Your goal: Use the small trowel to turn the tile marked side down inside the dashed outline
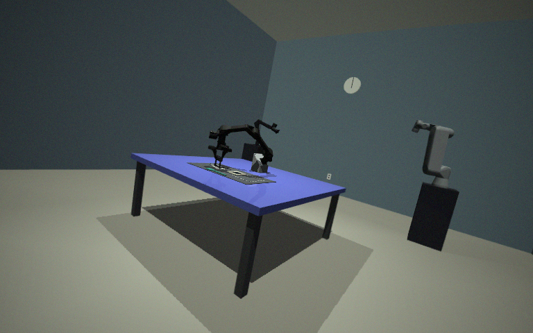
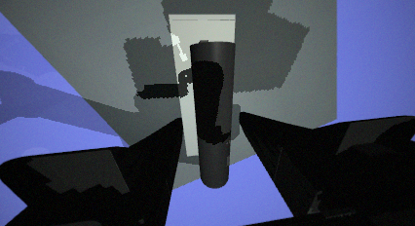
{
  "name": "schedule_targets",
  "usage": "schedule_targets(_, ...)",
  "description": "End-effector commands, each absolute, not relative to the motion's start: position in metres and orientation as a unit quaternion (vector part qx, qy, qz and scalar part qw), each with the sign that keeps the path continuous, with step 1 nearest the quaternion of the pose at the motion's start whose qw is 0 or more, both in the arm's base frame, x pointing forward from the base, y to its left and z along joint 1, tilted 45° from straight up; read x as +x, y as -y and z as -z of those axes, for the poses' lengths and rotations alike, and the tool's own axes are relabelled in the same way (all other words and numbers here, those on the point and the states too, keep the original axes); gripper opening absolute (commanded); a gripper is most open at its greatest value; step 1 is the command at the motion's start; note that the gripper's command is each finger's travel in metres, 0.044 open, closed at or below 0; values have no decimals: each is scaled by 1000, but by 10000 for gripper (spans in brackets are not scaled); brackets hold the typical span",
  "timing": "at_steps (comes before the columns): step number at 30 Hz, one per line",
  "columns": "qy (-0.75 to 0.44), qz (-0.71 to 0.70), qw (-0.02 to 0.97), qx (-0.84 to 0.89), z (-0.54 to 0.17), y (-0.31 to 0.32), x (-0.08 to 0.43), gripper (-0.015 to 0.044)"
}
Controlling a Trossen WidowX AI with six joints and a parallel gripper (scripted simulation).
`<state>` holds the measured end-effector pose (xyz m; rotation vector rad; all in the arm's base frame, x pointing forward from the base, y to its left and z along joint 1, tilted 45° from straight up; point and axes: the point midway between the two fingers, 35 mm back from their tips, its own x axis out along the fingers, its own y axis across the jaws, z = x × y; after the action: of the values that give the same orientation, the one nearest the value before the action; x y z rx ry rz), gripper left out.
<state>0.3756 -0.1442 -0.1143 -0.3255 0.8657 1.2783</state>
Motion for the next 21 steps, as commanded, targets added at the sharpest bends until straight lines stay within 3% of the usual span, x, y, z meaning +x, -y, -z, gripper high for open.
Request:
schedule_targets(1,-388,-574,705,-148,99,160,374,270)
schedule_targets(9,-388,-574,705,-148,82,174,371,270)
schedule_targets(10,-389,-571,709,-146,83,176,371,296)
schedule_targets(13,-389,-571,709,-146,75,183,370,300)
schedule_targets(21,-411,-523,736,-123,96,191,356,300)
